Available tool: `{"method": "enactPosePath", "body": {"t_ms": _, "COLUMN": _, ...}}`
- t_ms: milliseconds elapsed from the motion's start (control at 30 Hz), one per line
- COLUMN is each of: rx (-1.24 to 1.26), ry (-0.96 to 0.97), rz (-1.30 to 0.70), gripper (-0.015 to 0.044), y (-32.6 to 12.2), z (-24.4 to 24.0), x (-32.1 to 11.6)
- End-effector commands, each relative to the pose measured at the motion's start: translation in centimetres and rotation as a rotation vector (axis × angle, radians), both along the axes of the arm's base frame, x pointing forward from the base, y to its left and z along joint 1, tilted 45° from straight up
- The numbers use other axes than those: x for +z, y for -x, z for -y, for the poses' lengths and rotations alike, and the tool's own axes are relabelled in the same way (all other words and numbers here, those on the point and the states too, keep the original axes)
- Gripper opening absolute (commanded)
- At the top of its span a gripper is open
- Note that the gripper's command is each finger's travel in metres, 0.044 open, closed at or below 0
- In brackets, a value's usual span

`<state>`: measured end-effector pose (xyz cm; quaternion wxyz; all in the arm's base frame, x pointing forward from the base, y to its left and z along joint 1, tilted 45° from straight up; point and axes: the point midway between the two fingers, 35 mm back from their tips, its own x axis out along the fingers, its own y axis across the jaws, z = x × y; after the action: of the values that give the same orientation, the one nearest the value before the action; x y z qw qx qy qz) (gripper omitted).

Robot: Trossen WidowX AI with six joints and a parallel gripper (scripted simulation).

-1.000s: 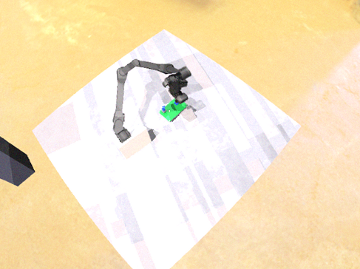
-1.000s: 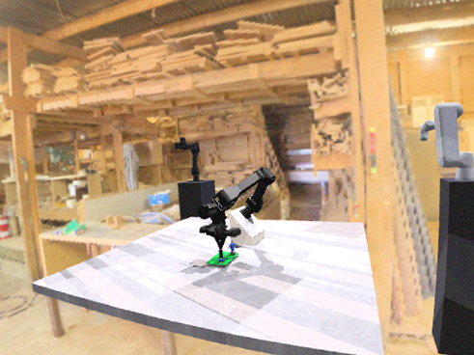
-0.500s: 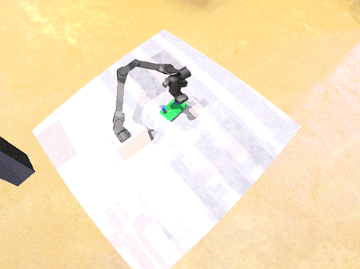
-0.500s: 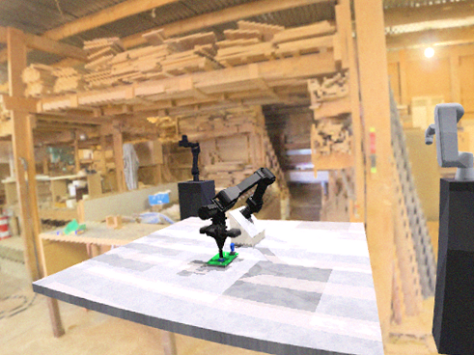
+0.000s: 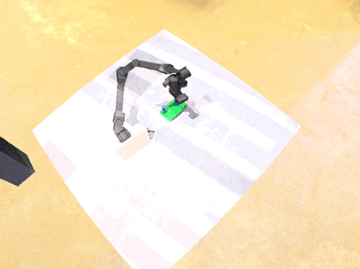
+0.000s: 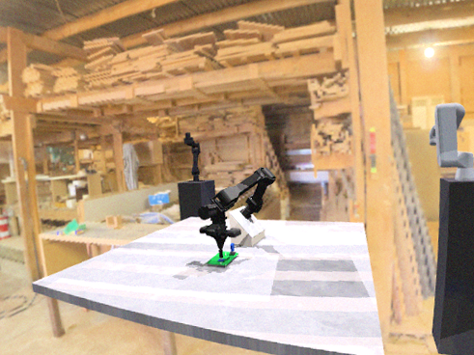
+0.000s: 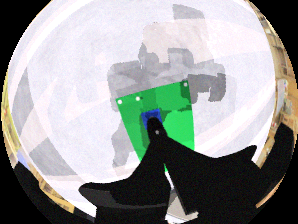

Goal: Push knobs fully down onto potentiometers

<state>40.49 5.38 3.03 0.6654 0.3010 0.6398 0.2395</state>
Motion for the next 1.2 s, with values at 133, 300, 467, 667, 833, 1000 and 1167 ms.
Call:
{"method": "enactPosePath", "body": {"t_ms": 133, "rx": 0.002, "ry": -0.003, "rz": -0.003, "gripper": 0.0, "y": 0.03, "z": -0.22, "x": -0.31}}
{"method": "enactPosePath", "body": {"t_ms": 300, "rx": 0.002, "ry": -0.003, "rz": -0.003, "gripper": 0.0, "y": 0.03, "z": -0.22, "x": -0.31}}
{"method": "enactPosePath", "body": {"t_ms": 467, "rx": 0.002, "ry": -0.003, "rz": -0.003, "gripper": 0.0, "y": 0.02, "z": -0.35, "x": -0.44}}
{"method": "enactPosePath", "body": {"t_ms": 667, "rx": 0.002, "ry": -0.003, "rz": -0.003, "gripper": 0.0, "y": 0.01, "z": -0.41, "x": -0.5}}
{"method": "enactPosePath", "body": {"t_ms": 833, "rx": 0.002, "ry": -0.003, "rz": -0.003, "gripper": 0.0, "y": 0.01, "z": -0.41, "x": -0.5}}
{"method": "enactPosePath", "body": {"t_ms": 1000, "rx": 0.002, "ry": -0.003, "rz": -0.003, "gripper": 0.0, "y": 0.0, "z": -0.58, "x": -0.67}}
{"method": "enactPosePath", "body": {"t_ms": 1167, "rx": 0.002, "ry": -0.003, "rz": -0.003, "gripper": 0.0, "y": 0.0, "z": -0.6, "x": -0.68}}
